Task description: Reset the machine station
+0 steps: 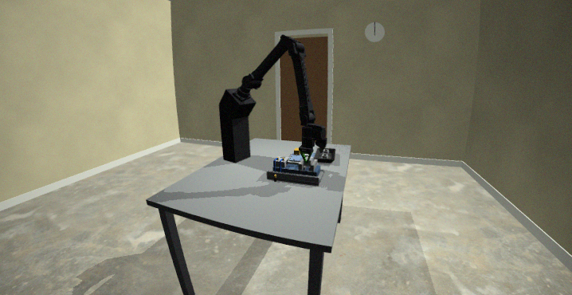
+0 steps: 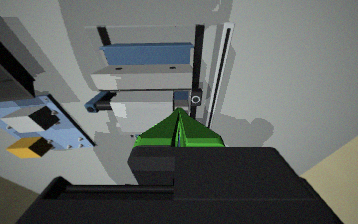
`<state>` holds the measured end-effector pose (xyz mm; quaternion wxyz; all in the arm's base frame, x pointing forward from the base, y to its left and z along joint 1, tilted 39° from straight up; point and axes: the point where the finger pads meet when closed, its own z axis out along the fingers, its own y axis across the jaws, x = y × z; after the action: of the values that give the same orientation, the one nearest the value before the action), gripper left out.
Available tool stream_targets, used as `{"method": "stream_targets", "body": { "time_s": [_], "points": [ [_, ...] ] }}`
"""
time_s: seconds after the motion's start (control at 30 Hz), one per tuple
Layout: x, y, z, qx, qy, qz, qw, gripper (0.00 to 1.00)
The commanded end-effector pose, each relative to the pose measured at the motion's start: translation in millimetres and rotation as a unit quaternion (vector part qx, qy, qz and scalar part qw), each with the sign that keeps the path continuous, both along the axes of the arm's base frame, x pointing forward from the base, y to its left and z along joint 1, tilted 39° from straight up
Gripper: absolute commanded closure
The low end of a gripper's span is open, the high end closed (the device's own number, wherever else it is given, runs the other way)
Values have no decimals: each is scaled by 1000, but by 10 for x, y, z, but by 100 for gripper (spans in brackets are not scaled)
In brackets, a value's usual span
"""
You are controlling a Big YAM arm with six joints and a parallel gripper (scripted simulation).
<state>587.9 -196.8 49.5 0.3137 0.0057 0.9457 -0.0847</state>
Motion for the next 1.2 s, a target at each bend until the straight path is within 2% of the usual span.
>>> {"method": "stream_targets", "body": {
  "time_s": [0.0,0.83,1.17],
  "points": [
    [59,175,183,-2,-15,13,1000,100],
    [62,163,190,-2,-15,14,1000,100],
    [90,3,262,-6,-17,15,1000,100]
  ]
}}
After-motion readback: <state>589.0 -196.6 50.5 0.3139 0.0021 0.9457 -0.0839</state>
